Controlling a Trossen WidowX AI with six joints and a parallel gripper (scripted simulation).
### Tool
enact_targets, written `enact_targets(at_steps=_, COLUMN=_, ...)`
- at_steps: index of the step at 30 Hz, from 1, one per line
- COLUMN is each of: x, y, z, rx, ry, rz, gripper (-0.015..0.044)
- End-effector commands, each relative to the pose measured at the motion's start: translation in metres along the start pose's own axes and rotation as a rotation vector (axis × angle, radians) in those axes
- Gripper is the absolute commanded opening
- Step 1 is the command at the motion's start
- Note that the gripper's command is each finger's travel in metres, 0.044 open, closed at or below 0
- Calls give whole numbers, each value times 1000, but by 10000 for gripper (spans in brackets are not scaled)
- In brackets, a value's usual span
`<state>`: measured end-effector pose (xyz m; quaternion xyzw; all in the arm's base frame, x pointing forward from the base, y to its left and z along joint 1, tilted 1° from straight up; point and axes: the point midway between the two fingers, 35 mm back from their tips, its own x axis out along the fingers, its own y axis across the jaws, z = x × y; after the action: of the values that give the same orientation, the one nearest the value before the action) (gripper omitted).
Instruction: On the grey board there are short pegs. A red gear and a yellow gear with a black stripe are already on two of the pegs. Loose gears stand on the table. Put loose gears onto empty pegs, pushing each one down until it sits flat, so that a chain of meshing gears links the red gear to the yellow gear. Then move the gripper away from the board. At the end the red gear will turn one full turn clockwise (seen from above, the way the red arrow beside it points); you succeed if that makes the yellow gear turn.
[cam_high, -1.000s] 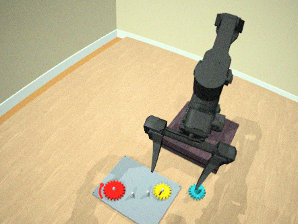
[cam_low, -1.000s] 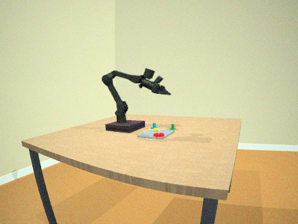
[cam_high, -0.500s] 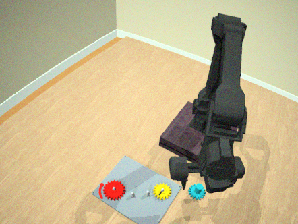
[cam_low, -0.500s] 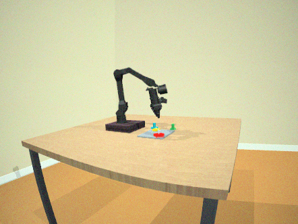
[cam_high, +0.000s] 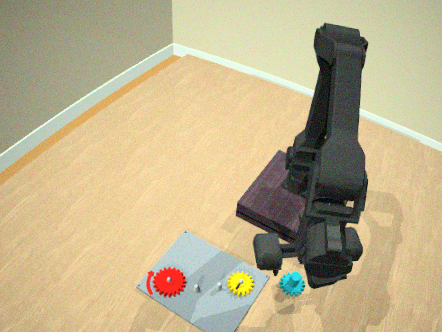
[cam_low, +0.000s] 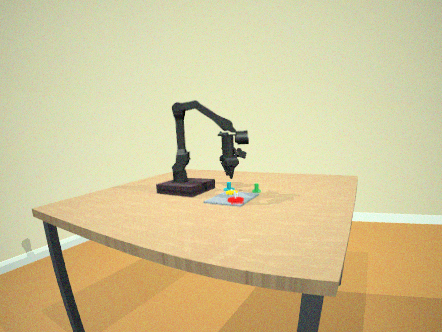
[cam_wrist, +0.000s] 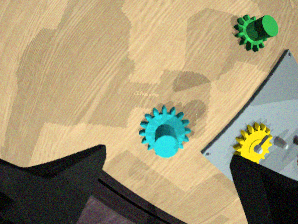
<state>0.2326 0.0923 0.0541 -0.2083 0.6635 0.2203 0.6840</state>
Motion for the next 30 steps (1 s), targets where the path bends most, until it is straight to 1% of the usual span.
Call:
enact_targets(at_steps=1, x=10, y=1, z=-4, rx=-5, ry=19, rz=8, gripper=440)
enact_targets(at_steps=20, x=36, y=1, z=-4, rx=-5, ry=19, rz=8, gripper=440)
enact_targets(at_steps=30, x=37, y=1, z=-5, rx=-5, ry=19, rz=8, gripper=440)
